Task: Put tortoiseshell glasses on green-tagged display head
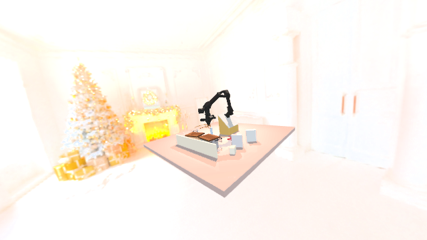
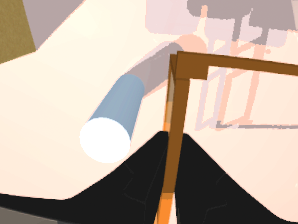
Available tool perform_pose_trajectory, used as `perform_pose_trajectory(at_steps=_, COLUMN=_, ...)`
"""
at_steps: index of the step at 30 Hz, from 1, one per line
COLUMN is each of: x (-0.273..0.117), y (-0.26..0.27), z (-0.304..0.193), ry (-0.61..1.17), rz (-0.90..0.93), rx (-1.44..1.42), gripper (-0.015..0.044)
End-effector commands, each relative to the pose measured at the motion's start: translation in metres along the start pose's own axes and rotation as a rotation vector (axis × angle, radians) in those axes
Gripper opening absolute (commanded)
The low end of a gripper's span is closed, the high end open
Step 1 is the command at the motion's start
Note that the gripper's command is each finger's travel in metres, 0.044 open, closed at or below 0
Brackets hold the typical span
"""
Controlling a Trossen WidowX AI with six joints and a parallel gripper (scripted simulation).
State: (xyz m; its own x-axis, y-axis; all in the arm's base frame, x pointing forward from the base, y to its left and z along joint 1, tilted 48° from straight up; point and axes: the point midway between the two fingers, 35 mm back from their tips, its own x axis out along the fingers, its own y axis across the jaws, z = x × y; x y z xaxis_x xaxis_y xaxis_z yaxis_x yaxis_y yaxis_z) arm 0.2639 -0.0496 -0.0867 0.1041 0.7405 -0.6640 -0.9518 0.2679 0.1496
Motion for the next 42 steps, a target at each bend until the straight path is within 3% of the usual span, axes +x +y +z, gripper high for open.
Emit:
perform_pose_trajectory(at_steps=1, x=0.004, y=0.007, z=0.005, ry=0.012, rz=0.018, rx=-0.168, gripper=0.0000)
perform_pose_trajectory(at_steps=7, x=0.007, y=0.011, z=0.010, ry=0.023, rz=0.031, rx=-0.375, gripper=0.0000)
perform_pose_trajectory(at_steps=42, x=0.033, y=0.010, z=0.008, ry=0.002, rz=-0.005, rx=-0.382, gripper=0.0000)
